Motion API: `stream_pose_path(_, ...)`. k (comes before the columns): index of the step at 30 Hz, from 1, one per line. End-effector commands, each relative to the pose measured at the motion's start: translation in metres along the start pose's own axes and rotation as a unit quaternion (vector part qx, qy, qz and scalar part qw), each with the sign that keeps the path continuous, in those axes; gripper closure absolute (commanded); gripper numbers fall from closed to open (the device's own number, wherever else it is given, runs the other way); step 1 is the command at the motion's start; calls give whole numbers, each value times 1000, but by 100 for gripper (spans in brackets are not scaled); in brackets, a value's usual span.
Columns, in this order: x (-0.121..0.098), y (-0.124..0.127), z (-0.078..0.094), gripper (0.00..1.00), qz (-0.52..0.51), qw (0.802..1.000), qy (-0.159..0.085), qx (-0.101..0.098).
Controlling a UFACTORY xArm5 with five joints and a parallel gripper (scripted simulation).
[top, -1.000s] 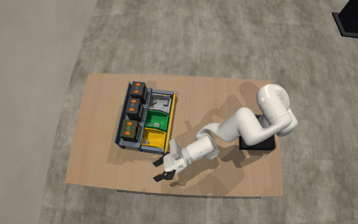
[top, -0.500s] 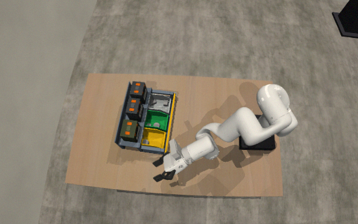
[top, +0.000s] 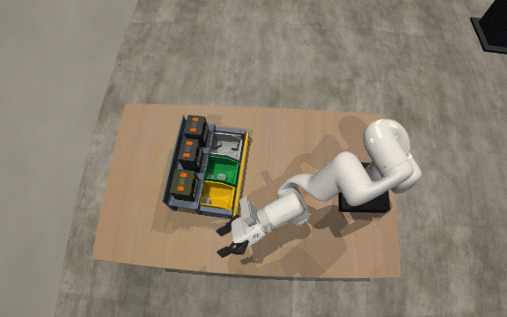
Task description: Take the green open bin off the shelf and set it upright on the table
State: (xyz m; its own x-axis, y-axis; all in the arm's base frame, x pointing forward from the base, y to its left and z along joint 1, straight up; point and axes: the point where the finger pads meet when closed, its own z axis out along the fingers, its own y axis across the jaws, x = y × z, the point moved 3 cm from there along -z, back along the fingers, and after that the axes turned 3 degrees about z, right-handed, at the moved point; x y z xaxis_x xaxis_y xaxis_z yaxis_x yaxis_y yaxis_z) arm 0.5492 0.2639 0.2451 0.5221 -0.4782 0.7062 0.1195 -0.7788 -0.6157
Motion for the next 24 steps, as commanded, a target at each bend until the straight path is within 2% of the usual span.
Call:
stream_pose_path(1, 2, -2, 0, 0, 0, 1000, 2, 2)
stream_pose_path(8, 0, -2, -3, 0, 0, 1000, 2, 2)
stream_pose_path(21, -23, -10, -34, 0, 0, 1000, 2, 2)
stream_pose_path(24, -23, -11, -35, 0, 0, 1000, 2, 2)
